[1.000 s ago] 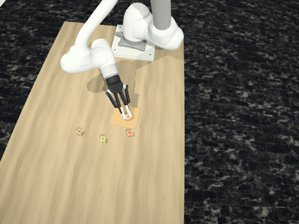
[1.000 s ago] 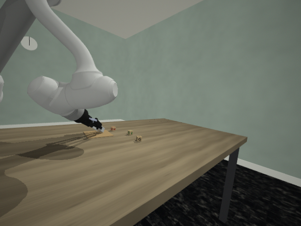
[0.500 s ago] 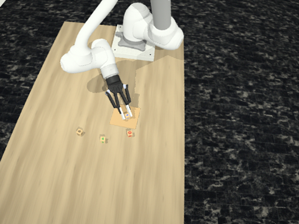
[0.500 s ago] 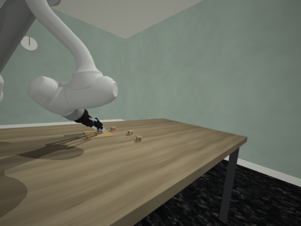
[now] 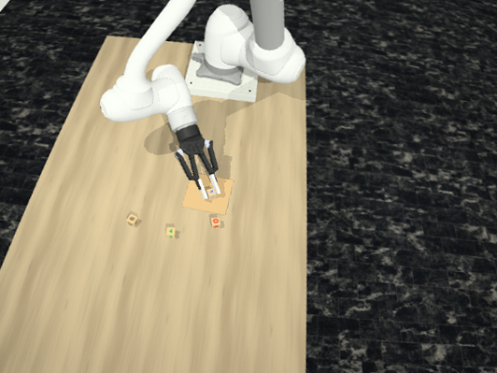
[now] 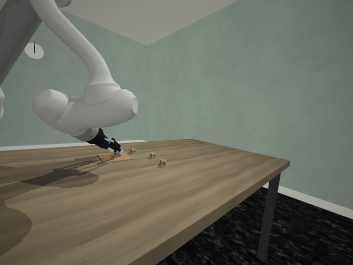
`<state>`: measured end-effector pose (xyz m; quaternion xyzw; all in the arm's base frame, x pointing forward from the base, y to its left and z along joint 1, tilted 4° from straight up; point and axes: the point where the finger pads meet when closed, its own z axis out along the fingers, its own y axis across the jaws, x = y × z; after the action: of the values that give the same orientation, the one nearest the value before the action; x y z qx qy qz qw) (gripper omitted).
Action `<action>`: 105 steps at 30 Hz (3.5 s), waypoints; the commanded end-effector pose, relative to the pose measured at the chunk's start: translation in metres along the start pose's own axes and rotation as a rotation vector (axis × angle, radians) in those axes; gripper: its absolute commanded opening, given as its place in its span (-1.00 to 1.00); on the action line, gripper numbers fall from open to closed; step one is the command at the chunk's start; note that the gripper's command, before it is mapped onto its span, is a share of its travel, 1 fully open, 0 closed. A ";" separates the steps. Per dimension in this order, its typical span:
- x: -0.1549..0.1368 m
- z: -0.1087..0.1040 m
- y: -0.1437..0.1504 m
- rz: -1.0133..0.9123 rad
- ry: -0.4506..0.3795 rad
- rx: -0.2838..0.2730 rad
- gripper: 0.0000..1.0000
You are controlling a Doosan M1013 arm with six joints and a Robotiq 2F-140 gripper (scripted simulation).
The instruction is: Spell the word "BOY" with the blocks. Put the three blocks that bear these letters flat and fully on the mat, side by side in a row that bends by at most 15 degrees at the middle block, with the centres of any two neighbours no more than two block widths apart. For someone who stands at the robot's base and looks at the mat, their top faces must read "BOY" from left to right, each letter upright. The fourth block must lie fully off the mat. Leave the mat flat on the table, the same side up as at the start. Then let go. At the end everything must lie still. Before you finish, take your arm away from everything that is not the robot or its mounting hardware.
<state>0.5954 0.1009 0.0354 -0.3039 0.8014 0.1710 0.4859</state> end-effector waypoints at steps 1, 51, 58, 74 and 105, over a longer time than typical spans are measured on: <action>0.002 0.000 0.005 0.001 -0.001 -0.005 -0.50; -0.038 -0.025 0.005 0.001 -0.001 -0.005 -0.50; -0.041 -0.026 0.006 0.003 0.001 -0.012 -0.50; -0.056 -0.004 0.082 0.071 0.178 -0.323 -0.50; -0.045 -0.028 0.068 0.049 0.873 -0.280 -0.50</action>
<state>0.5358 0.1603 0.0781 -0.3979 0.8935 0.1909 0.0829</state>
